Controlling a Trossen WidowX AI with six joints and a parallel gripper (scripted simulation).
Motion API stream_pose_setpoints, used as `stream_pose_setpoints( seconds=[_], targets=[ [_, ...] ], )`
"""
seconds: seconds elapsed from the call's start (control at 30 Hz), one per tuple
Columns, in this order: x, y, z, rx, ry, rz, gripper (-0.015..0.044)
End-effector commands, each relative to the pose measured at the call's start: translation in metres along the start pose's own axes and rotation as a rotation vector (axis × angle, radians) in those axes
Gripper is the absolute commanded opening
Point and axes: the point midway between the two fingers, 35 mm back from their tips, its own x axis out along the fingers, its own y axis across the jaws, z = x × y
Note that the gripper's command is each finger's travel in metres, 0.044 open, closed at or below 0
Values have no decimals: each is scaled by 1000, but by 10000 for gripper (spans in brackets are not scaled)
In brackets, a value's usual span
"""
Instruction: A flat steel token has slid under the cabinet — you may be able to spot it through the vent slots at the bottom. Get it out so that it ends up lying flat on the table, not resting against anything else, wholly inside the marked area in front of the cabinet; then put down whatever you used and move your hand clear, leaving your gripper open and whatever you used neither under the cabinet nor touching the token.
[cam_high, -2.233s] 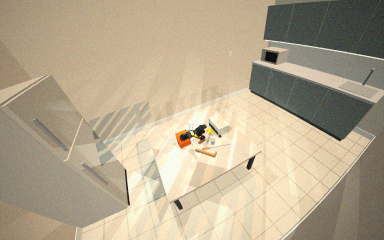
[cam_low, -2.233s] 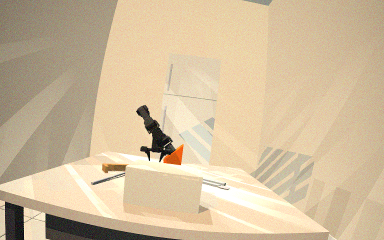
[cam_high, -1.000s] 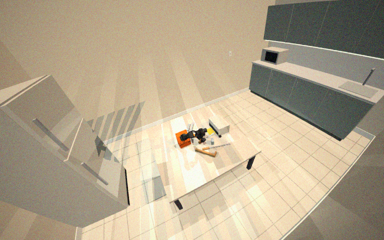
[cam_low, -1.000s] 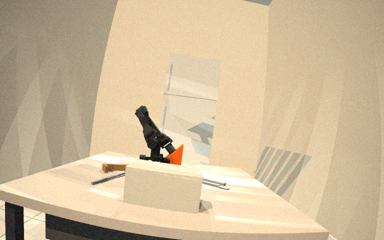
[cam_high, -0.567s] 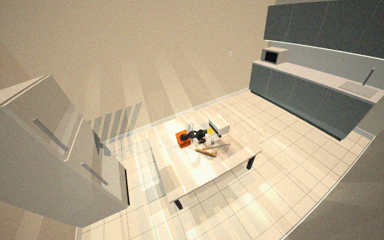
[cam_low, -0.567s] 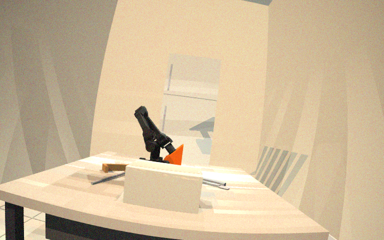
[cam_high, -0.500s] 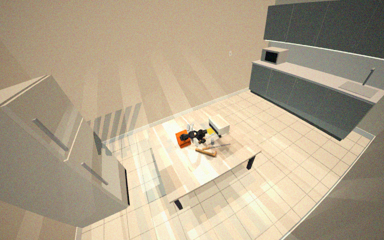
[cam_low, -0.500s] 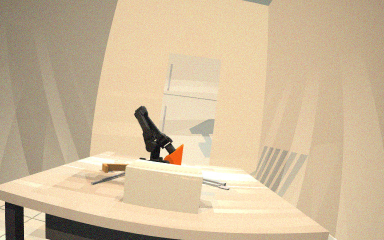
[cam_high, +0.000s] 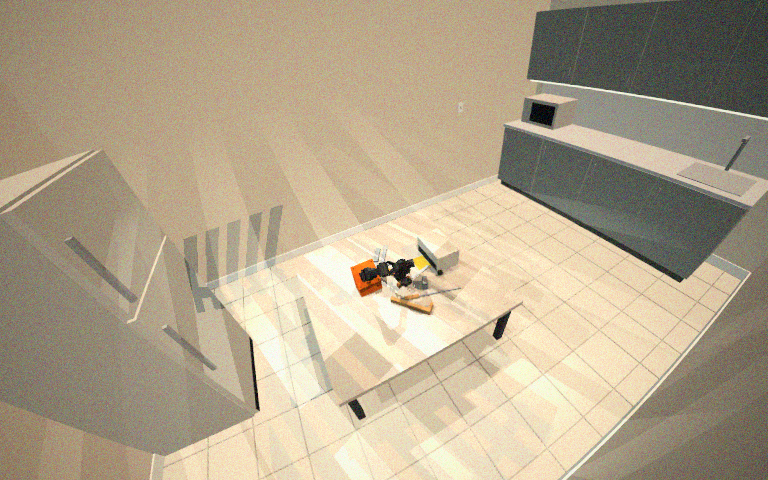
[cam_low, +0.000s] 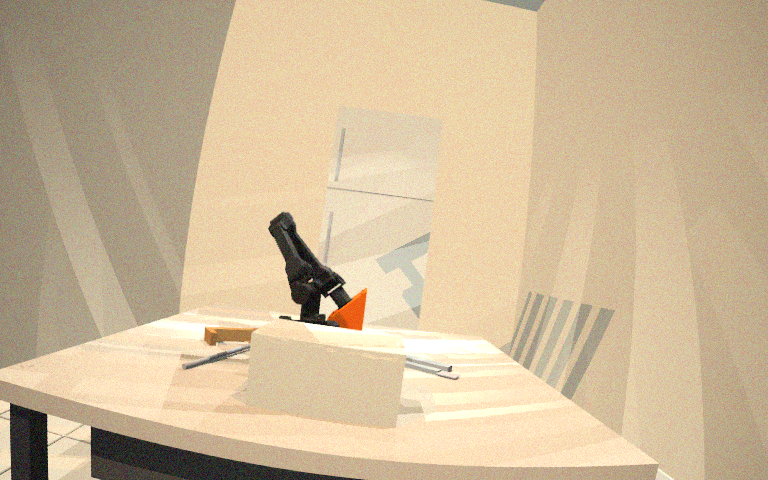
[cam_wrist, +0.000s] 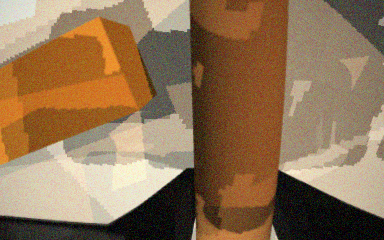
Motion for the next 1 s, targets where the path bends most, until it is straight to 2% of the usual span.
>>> stream_pose_setpoints(
  seconds=[0.0, 0.97],
  targets=[
    [0, 0, 0, 1, 0, -1, 0],
    [-2, 0, 0, -214, 1, 1, 0]
  ],
)
